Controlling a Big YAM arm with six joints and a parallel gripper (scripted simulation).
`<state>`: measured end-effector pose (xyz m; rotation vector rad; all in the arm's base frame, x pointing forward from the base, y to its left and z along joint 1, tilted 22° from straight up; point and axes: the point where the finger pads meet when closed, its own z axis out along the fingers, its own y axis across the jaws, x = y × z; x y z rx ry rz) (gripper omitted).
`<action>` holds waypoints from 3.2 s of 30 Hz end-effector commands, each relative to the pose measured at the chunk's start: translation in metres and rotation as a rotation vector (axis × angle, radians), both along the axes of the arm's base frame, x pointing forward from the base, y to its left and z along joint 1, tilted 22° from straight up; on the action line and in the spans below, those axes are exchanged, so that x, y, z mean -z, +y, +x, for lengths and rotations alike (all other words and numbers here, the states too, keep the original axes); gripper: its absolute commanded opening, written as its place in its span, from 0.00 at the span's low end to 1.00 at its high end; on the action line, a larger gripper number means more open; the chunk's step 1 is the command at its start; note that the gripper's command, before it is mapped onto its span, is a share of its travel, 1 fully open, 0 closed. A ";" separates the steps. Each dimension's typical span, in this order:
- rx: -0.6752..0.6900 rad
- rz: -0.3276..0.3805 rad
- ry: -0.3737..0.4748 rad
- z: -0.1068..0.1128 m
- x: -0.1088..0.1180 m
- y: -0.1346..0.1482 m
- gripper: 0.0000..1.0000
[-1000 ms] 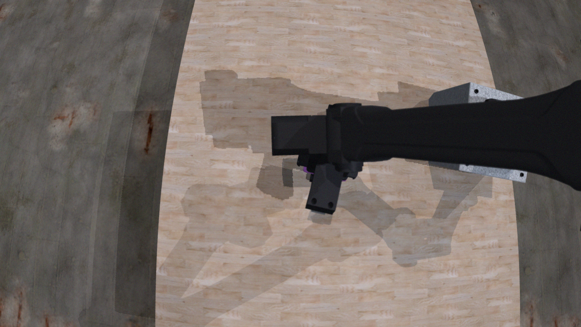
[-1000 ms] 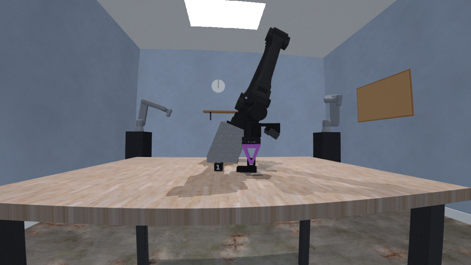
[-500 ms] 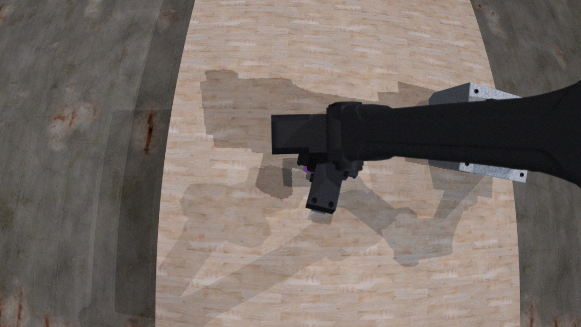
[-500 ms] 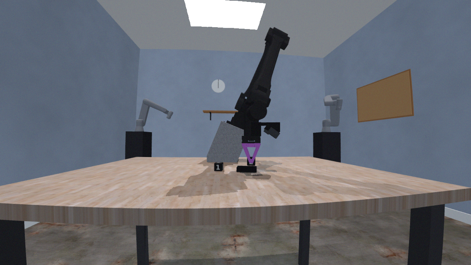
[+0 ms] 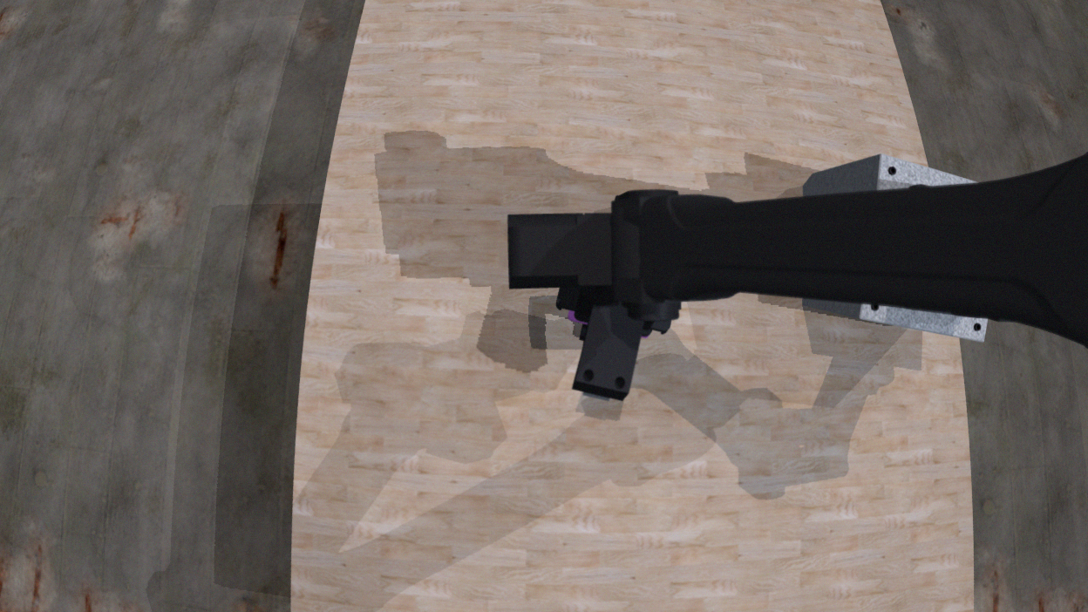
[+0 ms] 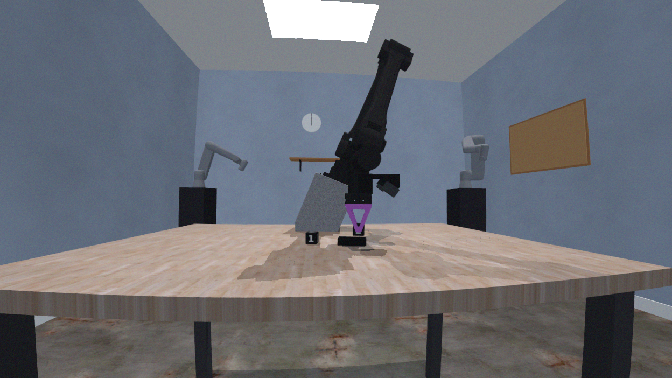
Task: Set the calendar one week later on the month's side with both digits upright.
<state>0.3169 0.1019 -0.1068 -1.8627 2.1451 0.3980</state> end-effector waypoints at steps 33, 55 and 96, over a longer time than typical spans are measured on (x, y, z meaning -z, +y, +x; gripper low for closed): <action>-0.013 0.003 -0.010 0.007 -0.083 -0.032 0.26; 0.413 0.027 0.104 0.029 -0.103 -0.004 0.26; 1.436 0.095 0.552 0.033 -0.122 0.063 0.26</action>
